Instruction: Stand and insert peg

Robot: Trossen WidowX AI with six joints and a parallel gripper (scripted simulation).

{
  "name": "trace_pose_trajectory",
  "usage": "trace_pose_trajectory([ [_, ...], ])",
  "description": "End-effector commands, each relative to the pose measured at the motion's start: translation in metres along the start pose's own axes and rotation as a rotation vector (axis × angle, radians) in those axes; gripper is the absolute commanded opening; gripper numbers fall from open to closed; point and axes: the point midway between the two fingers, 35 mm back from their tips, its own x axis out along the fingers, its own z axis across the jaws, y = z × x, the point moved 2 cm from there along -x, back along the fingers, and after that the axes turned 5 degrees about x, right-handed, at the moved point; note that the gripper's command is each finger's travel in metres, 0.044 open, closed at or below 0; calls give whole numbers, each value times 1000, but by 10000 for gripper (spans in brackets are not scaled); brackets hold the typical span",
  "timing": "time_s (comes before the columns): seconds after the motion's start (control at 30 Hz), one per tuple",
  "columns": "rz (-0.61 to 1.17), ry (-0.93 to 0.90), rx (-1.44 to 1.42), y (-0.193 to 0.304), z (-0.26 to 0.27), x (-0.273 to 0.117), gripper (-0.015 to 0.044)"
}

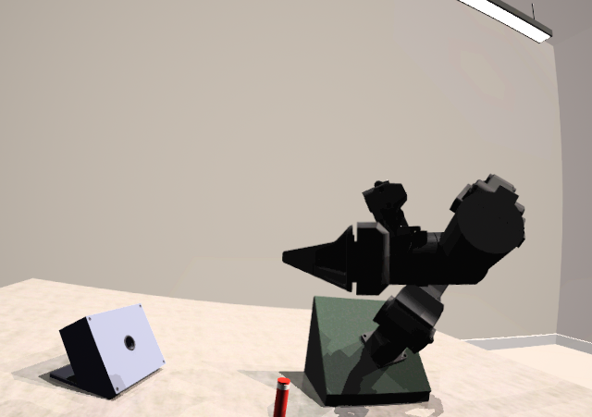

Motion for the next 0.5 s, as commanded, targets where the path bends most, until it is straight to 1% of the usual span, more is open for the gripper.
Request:
trace_pose_trajectory([
  [0.0,1,-10,-25,-6,-3,-3,440],
  [0.13,43,26,-90,-1,-3,0,440],
  [0.47,246,176,-313,19,-11,13,440],
])
